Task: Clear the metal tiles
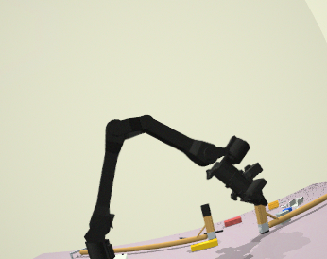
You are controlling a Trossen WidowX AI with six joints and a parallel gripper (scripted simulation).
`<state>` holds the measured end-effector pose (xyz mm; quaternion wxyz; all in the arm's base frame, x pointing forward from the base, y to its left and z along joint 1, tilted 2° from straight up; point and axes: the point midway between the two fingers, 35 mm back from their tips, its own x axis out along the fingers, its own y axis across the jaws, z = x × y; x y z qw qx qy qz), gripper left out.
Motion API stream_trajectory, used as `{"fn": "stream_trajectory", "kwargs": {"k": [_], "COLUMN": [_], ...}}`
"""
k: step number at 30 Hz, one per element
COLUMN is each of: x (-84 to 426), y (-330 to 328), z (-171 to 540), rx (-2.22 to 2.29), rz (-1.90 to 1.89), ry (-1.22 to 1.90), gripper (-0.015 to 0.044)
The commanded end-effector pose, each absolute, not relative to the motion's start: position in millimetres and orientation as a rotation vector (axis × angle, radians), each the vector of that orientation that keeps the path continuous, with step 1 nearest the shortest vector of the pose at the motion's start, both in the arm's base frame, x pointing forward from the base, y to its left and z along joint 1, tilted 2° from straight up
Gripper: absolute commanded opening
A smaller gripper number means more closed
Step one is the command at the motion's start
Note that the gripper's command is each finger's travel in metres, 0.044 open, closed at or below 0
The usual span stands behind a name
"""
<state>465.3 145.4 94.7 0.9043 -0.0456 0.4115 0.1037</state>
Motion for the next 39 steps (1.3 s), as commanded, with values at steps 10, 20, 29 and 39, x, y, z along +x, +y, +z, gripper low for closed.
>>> {"fn": "stream_trajectory", "kwargs": {"k": [10,20,29,39], "x": [448,432,418,403], "y": [143,141,139,136], "z": [105,106,106,105], "rx": [-0.091,-0.091,-0.091,-0.091], "rz": [0.216,0.216,0.216,0.216], "ry": [0.828,0.828,0.828,0.828], "gripper": [0.0000,0.0000,0.0000,0.0000]}}
